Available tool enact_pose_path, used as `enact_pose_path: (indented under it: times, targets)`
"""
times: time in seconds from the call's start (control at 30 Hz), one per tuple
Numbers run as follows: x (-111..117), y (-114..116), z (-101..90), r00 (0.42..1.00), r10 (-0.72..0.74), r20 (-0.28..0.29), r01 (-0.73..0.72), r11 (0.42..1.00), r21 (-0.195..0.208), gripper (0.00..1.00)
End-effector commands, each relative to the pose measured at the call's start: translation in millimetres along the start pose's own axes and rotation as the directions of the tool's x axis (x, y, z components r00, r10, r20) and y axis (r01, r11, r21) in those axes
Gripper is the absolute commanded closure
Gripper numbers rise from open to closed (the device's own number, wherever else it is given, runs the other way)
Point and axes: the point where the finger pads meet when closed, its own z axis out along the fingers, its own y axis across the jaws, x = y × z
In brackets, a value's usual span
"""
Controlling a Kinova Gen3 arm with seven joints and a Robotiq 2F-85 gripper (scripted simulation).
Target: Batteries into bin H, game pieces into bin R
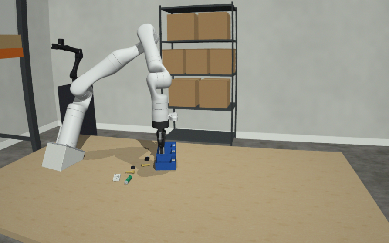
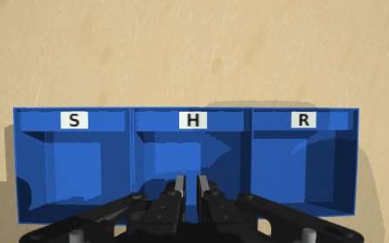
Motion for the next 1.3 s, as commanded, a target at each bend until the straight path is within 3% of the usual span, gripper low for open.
enact_pose_path:
  times: [0.0, 0.47, 0.67, 0.93, 1.27]
  targets:
    - [1, 0, -8.2, 1.0, 0.003, -0.002, -0.003, 1.0, 0.001, 0.91]
    - [1, 0, -24.3, 1.0, 0.003, -0.003, -0.003, 1.0, 0.0, 0.91]
    - [1, 1, -48.7, 1.0, 0.005, -0.003, -0.005, 1.0, 0.0, 0.91]
    - [0, -1, -47.8, 1.0, 0.001, 0.0, -0.001, 1.0, 0.002, 0.91]
    - [-1, -50, -46.0, 1.0, 0.001, 0.0, -0.001, 1.0, -0.006, 0.91]
